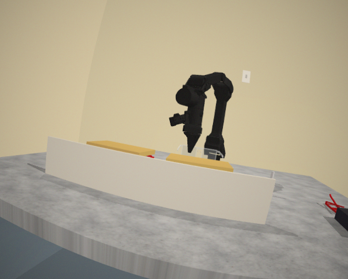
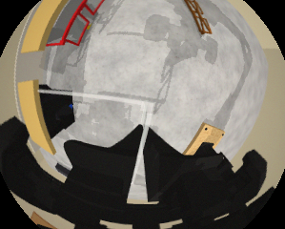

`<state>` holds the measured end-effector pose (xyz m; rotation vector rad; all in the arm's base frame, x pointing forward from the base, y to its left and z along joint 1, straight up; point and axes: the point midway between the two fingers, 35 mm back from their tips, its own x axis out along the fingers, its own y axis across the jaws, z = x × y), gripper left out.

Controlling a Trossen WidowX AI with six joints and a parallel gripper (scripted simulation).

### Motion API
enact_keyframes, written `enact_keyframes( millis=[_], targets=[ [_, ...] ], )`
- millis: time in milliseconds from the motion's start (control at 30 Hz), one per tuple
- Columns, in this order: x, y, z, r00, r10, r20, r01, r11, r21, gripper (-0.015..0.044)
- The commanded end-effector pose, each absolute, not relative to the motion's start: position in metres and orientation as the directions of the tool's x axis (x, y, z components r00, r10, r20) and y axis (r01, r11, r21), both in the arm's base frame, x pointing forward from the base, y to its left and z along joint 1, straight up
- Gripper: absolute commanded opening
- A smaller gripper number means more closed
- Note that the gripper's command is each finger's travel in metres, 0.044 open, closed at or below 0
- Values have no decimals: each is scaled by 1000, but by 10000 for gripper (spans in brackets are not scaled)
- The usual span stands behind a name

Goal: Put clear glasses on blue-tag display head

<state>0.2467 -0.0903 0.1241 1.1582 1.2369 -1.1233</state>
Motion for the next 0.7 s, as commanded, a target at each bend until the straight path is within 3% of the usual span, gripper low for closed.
enact_keyframes(
  millis=[0,667],
  targets=[
    [245,-90,119,14,5,-1000,996,85,15,0],
    [246,-91,102,14,5,-1000,996,85,15,0]
  ],
)
